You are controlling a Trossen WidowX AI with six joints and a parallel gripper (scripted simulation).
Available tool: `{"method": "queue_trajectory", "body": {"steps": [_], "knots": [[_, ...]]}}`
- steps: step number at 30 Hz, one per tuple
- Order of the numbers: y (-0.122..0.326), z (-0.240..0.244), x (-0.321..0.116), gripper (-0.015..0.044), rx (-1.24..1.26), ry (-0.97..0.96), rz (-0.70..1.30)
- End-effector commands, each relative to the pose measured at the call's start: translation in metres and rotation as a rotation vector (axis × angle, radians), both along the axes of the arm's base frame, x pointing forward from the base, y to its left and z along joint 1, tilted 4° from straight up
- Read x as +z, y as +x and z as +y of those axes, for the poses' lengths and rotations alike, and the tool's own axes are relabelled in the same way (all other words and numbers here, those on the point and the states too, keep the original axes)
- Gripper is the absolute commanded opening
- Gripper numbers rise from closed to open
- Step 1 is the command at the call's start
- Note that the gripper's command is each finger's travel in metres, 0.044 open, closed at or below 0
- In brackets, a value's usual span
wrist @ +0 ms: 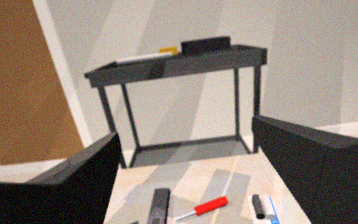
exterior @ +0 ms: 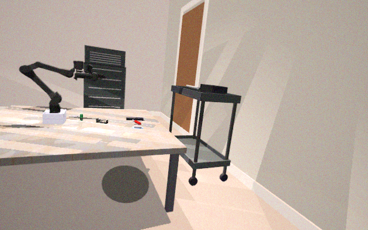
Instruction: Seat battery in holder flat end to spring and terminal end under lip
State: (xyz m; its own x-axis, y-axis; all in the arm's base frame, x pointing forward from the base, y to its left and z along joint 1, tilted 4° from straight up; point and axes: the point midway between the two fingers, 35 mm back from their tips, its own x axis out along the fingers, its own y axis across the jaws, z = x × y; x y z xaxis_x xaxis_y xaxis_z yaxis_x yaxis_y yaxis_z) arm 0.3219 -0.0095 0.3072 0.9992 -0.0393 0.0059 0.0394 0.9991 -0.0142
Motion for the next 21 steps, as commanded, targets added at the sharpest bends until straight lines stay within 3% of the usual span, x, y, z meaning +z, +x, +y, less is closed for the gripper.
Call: {"method": "queue_trajectory", "body": {"steps": [1, 5, 9, 15, 18, 21], "knots": [[0.001, 0.001, -0.004, 0.0374, 0.002, 0.003, 0.018], [0.004, 0.012, -0.085, 0.0269, 0.020, 0.065, 0.391], [-0.023, 0.023, -0.162, 0.0164, 0.011, 0.106, 0.794], [-0.093, 0.029, -0.226, 0.0006, -0.050, 0.113, 1.299], [-0.131, 0.029, -0.239, 0.0000, -0.097, 0.095, 1.529], [-0.140, 0.029, -0.241, 0.0000, -0.109, 0.089, 1.581]]}}
